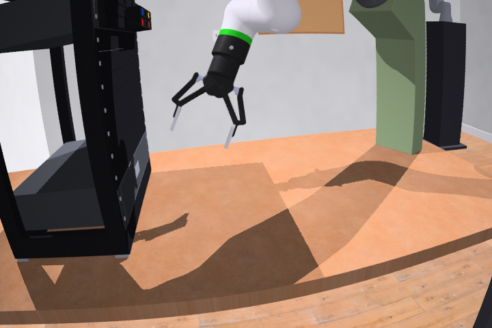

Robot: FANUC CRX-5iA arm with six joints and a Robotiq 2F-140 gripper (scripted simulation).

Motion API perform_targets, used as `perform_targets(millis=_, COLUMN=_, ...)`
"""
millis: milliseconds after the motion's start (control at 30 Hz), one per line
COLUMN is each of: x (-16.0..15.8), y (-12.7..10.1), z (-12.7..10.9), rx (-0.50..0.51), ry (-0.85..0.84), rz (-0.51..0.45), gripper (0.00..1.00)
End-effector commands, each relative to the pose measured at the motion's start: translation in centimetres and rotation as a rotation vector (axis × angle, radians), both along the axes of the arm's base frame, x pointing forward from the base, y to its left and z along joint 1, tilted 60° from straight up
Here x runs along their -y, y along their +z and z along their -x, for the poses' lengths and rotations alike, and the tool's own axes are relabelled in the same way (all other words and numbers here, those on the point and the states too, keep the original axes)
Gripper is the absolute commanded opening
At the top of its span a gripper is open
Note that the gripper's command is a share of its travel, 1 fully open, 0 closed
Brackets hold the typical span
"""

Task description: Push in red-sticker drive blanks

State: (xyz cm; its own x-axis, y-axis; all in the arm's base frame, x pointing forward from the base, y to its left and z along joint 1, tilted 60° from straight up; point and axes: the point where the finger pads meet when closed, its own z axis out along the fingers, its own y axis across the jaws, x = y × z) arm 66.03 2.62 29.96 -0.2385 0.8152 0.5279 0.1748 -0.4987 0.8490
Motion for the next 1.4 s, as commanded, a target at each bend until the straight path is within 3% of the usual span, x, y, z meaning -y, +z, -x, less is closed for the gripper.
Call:
perform_targets(millis=0, x=-0.8, y=1.1, z=0.6, rx=0.108, ry=-0.036, rz=-0.068, gripper=1.0)
perform_targets(millis=300, x=-0.1, y=2.3, z=2.3, rx=0.221, ry=-0.086, rz=-0.133, gripper=1.0)
perform_targets(millis=867, x=3.8, y=4.4, z=7.8, rx=0.436, ry=-0.245, rz=-0.188, gripper=1.0)
perform_targets(millis=1367, x=7.7, y=6.2, z=14.7, rx=0.616, ry=-0.407, rz=-0.158, gripper=1.0)
